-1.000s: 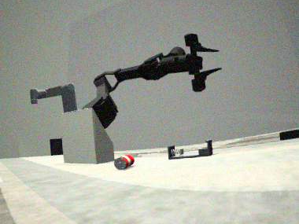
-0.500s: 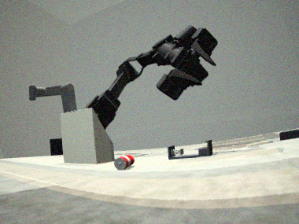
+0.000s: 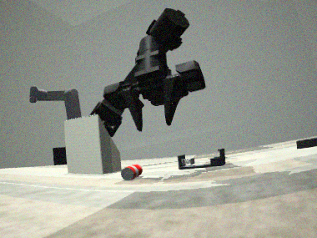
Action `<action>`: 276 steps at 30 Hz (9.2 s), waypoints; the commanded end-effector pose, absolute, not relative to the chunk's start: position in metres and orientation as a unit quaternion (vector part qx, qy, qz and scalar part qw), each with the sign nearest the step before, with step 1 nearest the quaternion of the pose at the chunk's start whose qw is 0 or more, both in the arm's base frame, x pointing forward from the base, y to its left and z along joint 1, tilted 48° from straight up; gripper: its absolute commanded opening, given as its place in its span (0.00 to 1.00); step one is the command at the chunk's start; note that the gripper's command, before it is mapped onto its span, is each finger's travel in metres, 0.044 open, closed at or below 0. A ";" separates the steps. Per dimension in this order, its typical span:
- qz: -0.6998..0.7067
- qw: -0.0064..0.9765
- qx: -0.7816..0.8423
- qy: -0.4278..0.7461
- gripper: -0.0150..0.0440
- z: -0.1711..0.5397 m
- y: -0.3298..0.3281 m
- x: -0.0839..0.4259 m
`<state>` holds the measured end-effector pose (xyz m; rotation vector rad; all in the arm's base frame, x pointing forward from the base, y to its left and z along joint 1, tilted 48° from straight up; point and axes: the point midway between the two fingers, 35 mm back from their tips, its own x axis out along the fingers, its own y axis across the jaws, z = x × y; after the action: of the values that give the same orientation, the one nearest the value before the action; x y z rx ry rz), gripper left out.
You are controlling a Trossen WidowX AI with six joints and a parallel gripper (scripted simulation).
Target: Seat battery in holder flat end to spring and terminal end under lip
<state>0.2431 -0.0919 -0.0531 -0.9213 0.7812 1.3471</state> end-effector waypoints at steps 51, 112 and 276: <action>0.690 0.615 -0.344 0.165 0.43 -0.114 -0.040 0.194; 0.336 0.668 0.223 0.625 0.38 0.015 -0.024 0.283; 0.147 0.784 0.349 0.492 0.38 -0.007 0.038 0.264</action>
<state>0.2690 0.0368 -0.0043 0.7495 1.0451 0.3190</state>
